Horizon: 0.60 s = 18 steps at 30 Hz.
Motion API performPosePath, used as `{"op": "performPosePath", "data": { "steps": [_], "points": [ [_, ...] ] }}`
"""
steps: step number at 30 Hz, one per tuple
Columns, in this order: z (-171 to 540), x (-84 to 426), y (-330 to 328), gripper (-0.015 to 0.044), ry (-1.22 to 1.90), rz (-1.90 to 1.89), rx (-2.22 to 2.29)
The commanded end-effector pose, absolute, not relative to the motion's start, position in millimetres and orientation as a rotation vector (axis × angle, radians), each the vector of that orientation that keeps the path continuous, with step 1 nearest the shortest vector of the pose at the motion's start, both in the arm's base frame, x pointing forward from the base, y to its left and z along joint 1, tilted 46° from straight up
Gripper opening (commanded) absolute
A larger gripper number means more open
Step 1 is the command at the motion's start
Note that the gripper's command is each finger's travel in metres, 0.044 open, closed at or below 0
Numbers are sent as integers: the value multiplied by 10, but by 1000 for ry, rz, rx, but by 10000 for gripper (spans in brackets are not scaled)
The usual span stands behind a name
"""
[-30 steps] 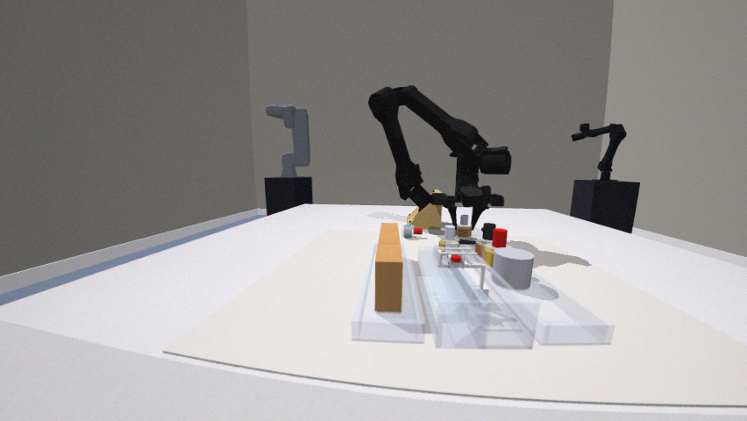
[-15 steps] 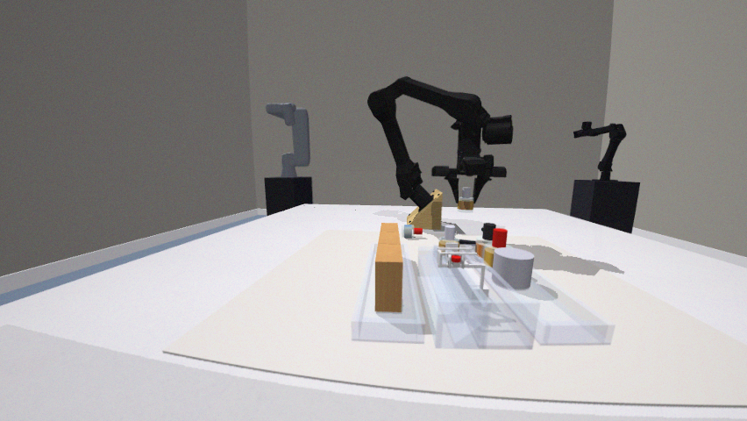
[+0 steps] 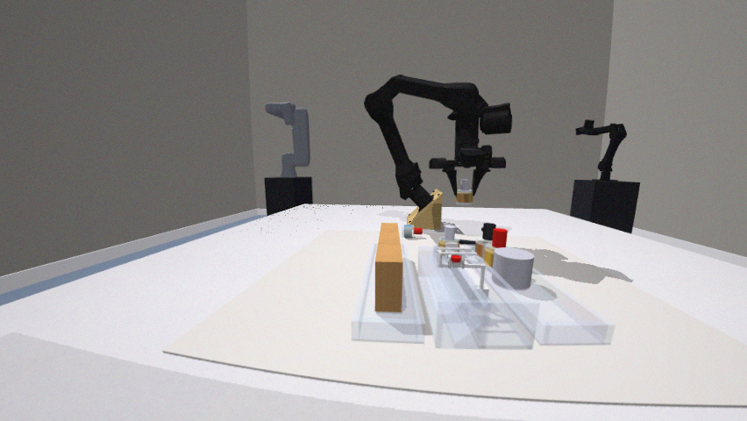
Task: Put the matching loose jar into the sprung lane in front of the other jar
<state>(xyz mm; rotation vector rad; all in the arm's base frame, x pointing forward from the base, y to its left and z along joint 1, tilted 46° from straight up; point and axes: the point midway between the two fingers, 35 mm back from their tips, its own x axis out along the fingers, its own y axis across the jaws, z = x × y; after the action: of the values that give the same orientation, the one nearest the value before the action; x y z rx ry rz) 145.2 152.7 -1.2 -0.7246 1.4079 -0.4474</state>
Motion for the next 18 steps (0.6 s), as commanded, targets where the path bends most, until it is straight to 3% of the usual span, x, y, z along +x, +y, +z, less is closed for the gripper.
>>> {"op": "performPosePath", "data": {
  "steps": [1,18],
  "points": [
    [3,1636,1514,0,1408,-436,-711],
    [107,2464,1168,0,1397,-407,-769]
  ]
}}
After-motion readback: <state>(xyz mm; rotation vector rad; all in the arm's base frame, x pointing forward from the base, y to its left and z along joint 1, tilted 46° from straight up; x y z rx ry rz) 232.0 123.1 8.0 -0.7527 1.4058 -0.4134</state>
